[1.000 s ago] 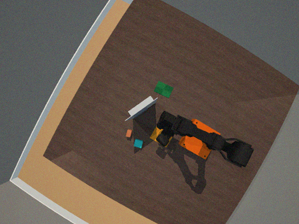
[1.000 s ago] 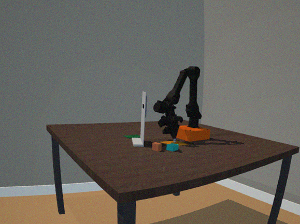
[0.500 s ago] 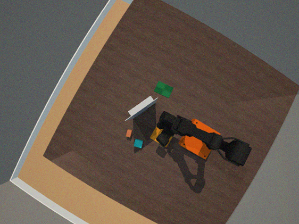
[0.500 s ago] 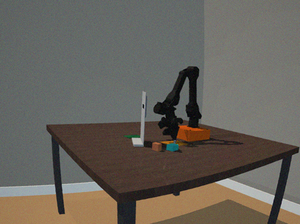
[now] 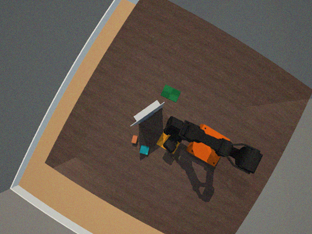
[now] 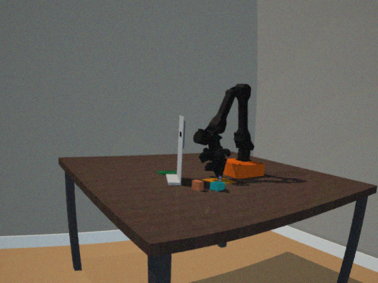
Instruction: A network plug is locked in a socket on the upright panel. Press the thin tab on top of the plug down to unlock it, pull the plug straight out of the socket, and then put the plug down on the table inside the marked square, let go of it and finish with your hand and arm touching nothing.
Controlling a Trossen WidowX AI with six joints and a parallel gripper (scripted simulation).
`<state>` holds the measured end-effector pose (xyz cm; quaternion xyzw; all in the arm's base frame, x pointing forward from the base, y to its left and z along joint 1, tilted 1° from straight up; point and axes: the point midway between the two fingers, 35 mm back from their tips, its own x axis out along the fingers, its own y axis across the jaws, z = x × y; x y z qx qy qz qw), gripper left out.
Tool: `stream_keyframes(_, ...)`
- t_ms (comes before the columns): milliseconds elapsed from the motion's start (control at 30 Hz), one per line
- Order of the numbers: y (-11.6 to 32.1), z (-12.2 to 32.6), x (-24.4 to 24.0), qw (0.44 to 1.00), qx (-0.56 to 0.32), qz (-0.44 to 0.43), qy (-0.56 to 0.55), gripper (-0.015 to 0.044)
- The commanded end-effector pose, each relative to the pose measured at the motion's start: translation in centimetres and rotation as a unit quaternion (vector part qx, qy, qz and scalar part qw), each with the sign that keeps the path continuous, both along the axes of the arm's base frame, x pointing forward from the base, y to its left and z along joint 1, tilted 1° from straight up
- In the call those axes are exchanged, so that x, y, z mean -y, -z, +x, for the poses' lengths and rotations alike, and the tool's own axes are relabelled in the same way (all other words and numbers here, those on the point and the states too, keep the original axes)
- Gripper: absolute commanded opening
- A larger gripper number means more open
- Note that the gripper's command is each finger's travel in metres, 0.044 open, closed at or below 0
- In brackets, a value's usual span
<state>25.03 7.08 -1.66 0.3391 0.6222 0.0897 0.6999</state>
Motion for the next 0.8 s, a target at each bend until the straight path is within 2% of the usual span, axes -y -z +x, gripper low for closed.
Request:
stream_keyframes(0, 0.0, 0.0, 0.0, 1.0, 0.0, 0.0, 0.0, 0.0156)
stream_keyframes(767, -2.5, -0.7, 1.6, 1.0, -0.001, -0.001, 0.001, 0.0156)
